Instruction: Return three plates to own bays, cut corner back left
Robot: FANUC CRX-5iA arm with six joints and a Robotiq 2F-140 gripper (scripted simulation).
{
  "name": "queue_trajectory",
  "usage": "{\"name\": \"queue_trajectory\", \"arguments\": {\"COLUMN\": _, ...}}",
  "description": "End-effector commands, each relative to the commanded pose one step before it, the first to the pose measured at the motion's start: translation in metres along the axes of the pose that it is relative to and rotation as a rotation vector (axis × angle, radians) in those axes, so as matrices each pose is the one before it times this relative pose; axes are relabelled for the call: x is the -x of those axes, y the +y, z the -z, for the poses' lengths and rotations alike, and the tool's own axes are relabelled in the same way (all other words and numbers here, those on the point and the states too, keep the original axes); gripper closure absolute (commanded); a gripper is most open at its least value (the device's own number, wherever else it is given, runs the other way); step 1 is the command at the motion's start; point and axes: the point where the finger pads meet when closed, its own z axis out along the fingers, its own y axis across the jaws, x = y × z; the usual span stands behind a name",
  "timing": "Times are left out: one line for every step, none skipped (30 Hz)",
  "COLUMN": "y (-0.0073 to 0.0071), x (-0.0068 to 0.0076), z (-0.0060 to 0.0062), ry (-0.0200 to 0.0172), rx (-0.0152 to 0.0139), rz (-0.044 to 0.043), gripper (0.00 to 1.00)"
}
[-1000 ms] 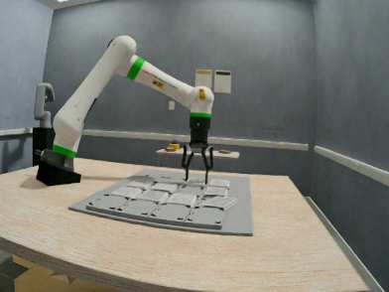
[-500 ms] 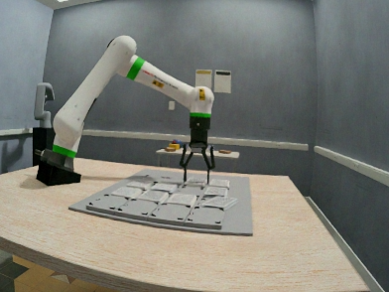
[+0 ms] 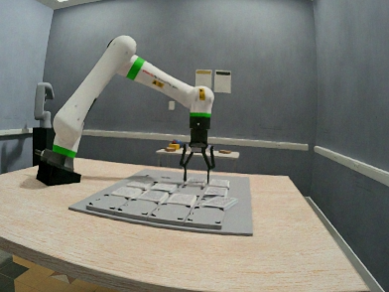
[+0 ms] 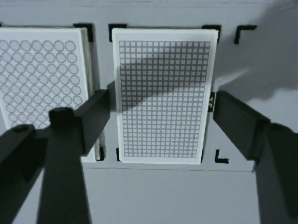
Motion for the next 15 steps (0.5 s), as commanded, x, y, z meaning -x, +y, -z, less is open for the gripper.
{"name": "queue_trajectory", "arguments": {"y": -0.00089, "x": 0.00007, "z": 0.00571, "ry": -0.00044, "rx": -0.00263, "rz": 0.00008, "gripper": 0.30}}
{"name": "queue_trajectory", "arguments": {"y": 0.00001, "x": 0.00000, "z": 0.00133, "ry": 0.00000, "rx": -0.00001, "rz": 0.00000, "gripper": 0.30}}
{"name": "queue_trajectory", "arguments": {"y": 0.00000, "x": 0.00000, "z": 0.00133, "ry": 0.00000, "rx": 0.00000, "rz": 0.00000, "gripper": 0.30}}
{"name": "queue_trajectory", "arguments": {"y": 0.00000, "x": 0.00000, "z": 0.00133, "ry": 0.00000, "rx": 0.00000, "rz": 0.00000, "gripper": 0.30}}
{"name": "queue_trajectory", "arguments": {"y": -0.00006, "x": 0.00002, "z": 0.00140, "ry": 0.00000, "rx": 0.00004, "rz": 0.00000, "gripper": 0.30}}
{"name": "queue_trajectory", "arguments": {"y": 0.00000, "x": 0.00000, "z": 0.00133, "ry": 0.00000, "rx": 0.00000, "rz": 0.00000, "gripper": 0.30}}
{"name": "queue_trajectory", "arguments": {"y": 0.00000, "x": 0.00000, "z": 0.00000, "ry": 0.00000, "rx": 0.00000, "rz": 0.00000, "gripper": 0.30}}
{"name": "queue_trajectory", "arguments": {"y": 0.00000, "x": 0.00000, "z": 0.00000, "ry": 0.00000, "rx": 0.00000, "rz": 0.00000, "gripper": 0.30}}
{"name": "queue_trajectory", "arguments": {"y": 0.00003, "x": -0.00001, "z": 0.00129, "ry": 0.00000, "rx": -0.00003, "rz": 0.00000, "gripper": 0.30}}
{"name": "queue_trajectory", "arguments": {"y": 0.00001, "x": 0.00000, "z": 0.00133, "ry": 0.00000, "rx": -0.00001, "rz": 0.00000, "gripper": 0.30}}
{"name": "queue_trajectory", "arguments": {"y": 0.00001, "x": 0.00000, "z": 0.00133, "ry": 0.00000, "rx": -0.00001, "rz": 0.00000, "gripper": 0.30}}
{"name": "queue_trajectory", "arguments": {"y": 0.00001, "x": 0.00000, "z": 0.00133, "ry": 0.00000, "rx": -0.00001, "rz": 0.00000, "gripper": 0.30}}
{"name": "queue_trajectory", "arguments": {"y": 0.00000, "x": 0.00000, "z": 0.00133, "ry": 0.00000, "rx": 0.00000, "rz": 0.00000, "gripper": 0.30}}
{"name": "queue_trajectory", "arguments": {"y": -0.00006, "x": 0.00002, "z": 0.00140, "ry": 0.00000, "rx": 0.00004, "rz": 0.00000, "gripper": 0.30}}
{"name": "queue_trajectory", "arguments": {"y": 0.00000, "x": 0.00000, "z": 0.00133, "ry": 0.00000, "rx": 0.00000, "rz": 0.00000, "gripper": 0.30}}
